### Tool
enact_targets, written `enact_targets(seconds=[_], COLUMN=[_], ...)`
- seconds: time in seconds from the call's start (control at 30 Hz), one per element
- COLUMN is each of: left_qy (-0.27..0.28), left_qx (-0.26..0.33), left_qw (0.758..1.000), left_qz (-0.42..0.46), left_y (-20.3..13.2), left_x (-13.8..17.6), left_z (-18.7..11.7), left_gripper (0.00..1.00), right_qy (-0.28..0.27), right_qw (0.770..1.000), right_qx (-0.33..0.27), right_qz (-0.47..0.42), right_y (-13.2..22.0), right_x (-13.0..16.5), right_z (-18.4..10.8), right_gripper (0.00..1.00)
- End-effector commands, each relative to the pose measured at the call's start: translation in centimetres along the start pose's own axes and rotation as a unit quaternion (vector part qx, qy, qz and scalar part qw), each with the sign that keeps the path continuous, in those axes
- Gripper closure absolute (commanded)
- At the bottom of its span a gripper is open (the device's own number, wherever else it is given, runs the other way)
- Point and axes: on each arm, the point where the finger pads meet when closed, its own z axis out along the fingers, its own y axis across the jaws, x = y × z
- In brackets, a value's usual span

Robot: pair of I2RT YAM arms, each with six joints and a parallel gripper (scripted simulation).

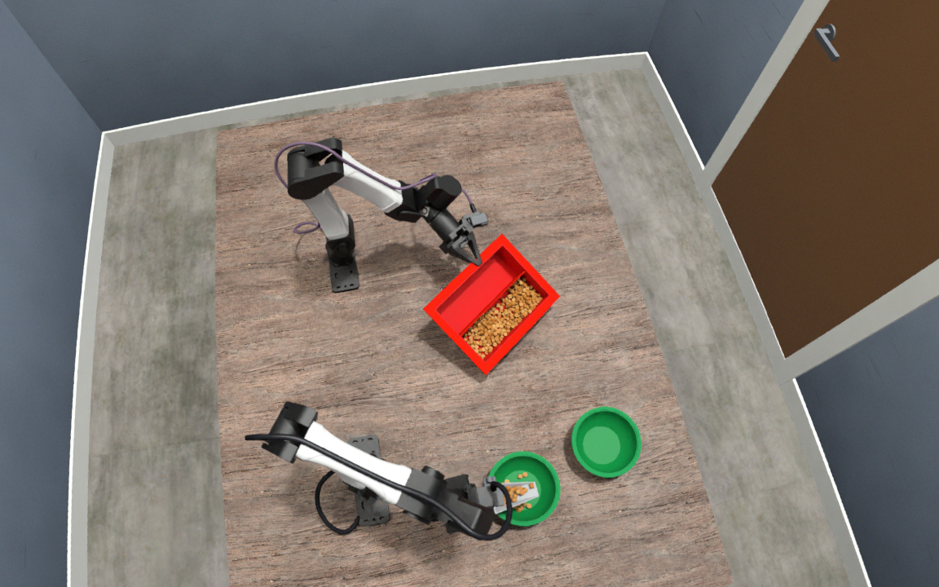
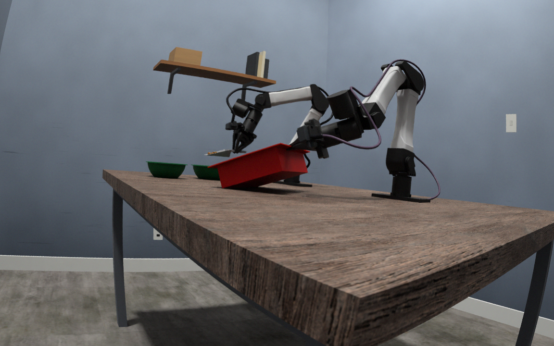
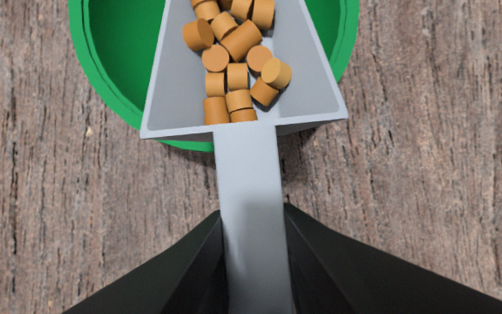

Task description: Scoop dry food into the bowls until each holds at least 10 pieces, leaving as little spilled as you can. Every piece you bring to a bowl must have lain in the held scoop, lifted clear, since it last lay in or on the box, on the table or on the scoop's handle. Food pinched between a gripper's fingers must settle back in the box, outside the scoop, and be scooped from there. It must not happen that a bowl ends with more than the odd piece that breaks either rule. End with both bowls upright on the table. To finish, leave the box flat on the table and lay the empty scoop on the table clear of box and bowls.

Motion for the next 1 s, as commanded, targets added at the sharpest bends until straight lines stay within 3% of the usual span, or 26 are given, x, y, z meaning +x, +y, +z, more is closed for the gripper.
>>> enact_targets(seconds=[0.0, 0.1, 0.5, 0.97], left_qy=[-0.008, -0.008, -0.008, -0.008], left_qx=[0.037, 0.037, 0.037, 0.037], left_qw=[0.998, 0.998, 0.998, 0.998], left_qz=[0.058, 0.058, 0.058, 0.058], left_y=[-3.5, -3.5, -3.5, -3.5], left_x=[-0.8, -0.8, -0.8, -0.8], left_z=[-0.4, -0.4, -0.4, -0.4], left_gripper=[1.00, 1.00, 1.00, 1.00], right_qy=[-0.027, -0.018, -0.099, -0.118], right_qw=[1.000, 1.000, 0.991, 0.989], right_qx=[0.015, -0.005, -0.083, -0.088], right_qz=[0.004, 0.014, 0.043, 0.032], right_y=[-0.4, -0.3, -0.5, -0.4], right_x=[-1.2, -0.1, 0.6, -0.1], right_z=[-0.6, 0.5, 1.6, 1.2], right_gripper=[1.00, 1.00, 1.00, 1.00])
